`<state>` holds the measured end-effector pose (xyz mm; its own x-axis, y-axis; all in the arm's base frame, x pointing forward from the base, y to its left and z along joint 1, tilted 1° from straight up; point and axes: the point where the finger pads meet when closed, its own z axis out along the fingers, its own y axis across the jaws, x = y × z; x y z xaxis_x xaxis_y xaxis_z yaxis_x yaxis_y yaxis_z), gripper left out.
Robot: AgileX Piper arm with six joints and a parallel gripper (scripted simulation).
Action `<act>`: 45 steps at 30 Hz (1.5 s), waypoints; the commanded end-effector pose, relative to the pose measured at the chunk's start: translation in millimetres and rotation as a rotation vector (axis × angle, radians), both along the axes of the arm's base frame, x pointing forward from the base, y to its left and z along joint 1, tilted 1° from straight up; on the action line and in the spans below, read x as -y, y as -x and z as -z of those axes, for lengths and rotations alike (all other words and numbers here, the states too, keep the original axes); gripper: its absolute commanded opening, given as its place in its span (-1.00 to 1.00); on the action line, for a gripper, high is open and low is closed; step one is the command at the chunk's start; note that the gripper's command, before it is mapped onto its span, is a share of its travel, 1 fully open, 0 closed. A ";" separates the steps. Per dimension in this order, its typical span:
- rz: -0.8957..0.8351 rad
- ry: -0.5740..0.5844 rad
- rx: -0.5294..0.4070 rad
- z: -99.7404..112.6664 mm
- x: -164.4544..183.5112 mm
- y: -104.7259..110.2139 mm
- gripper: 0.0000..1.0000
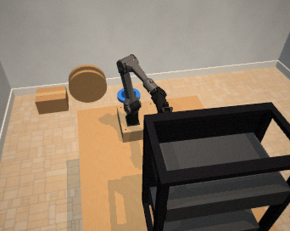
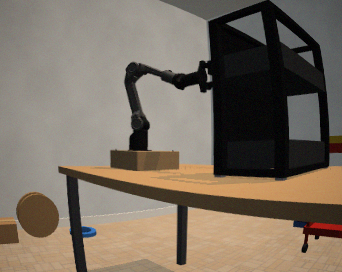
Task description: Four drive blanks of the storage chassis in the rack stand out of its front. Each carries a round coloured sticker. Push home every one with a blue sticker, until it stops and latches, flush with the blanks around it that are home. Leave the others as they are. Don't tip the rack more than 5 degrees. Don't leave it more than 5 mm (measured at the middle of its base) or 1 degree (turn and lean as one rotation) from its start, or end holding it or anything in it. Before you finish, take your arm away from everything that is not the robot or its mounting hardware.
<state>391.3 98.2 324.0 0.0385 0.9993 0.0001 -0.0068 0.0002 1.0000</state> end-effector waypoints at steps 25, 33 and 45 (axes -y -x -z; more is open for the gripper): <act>-0.008 -0.002 0.006 -1.3 33.1 -0.6 1.00; -0.008 -0.002 0.006 -1.3 33.1 -0.6 1.00; -0.008 -0.002 0.006 -1.3 33.1 -0.6 1.00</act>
